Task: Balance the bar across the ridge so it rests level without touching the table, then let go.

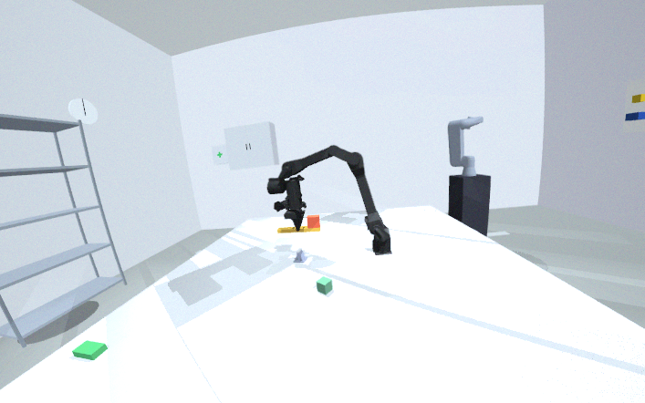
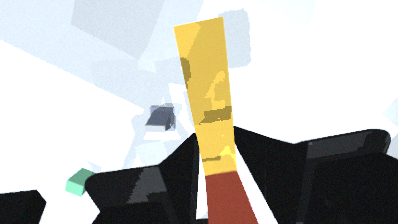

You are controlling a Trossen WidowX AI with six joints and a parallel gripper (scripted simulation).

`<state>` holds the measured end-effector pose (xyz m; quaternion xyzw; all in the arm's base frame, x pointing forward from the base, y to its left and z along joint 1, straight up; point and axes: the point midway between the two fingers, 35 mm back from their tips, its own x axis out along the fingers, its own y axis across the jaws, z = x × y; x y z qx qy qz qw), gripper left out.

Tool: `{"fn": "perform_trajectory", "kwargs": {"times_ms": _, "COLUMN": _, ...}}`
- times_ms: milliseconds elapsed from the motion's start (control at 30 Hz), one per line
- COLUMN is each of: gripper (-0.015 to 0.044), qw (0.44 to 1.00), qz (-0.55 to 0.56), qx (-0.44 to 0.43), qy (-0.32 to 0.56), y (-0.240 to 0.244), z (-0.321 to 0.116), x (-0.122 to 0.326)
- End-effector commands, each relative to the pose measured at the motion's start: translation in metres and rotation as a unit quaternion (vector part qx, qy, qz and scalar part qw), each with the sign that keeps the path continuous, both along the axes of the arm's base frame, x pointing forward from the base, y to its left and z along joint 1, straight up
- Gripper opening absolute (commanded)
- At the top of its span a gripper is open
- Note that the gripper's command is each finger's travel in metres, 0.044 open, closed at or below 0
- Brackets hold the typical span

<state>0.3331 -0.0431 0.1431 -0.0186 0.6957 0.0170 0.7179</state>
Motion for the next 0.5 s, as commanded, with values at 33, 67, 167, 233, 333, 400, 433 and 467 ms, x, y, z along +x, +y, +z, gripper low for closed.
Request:
{"fn": "perform_trajectory", "kwargs": {"times_ms": 33, "gripper": 0.0, "qw": 0.996, "qz": 0.087, "qx": -0.004, "qy": -0.001, "y": 0.005, "z": 0.002, "x": 0.002}}
{"fn": "perform_trajectory", "kwargs": {"times_ms": 67, "gripper": 0.0, "qw": 0.994, "qz": 0.106, "qx": -0.005, "qy": -0.001, "y": 0.006, "z": 0.002, "x": 0.003}}
{"fn": "perform_trajectory", "kwargs": {"times_ms": 167, "gripper": 0.0, "qw": 0.986, "qz": 0.166, "qx": -0.006, "qy": -0.001, "y": 0.009, "z": 0.002, "x": 0.004}}
{"fn": "perform_trajectory", "kwargs": {"times_ms": 233, "gripper": 0.0, "qw": 0.979, "qz": 0.205, "qx": -0.008, "qy": -0.001, "y": 0.012, "z": 0.002, "x": 0.004}}
{"fn": "perform_trajectory", "kwargs": {"times_ms": 333, "gripper": 0.0, "qw": 0.965, "qz": 0.263, "qx": -0.009, "qy": -0.001, "y": 0.015, "z": 0.002, "x": 0.005}}
{"fn": "perform_trajectory", "kwargs": {"times_ms": 400, "gripper": 0.0, "qw": 0.953, "qz": 0.302, "qx": -0.011, "qy": -0.001, "y": 0.018, "z": 0.002, "x": 0.006}}
{"fn": "perform_trajectory", "kwargs": {"times_ms": 433, "gripper": 0.0, "qw": 0.947, "qz": 0.321, "qx": -0.011, "qy": -0.001, "y": 0.019, "z": 0.002, "x": 0.006}}
{"fn": "perform_trajectory", "kwargs": {"times_ms": 467, "gripper": 0.0, "qw": 0.941, "qz": 0.34, "qx": -0.012, "qy": -0.001, "y": 0.021, "z": 0.002, "x": 0.006}}
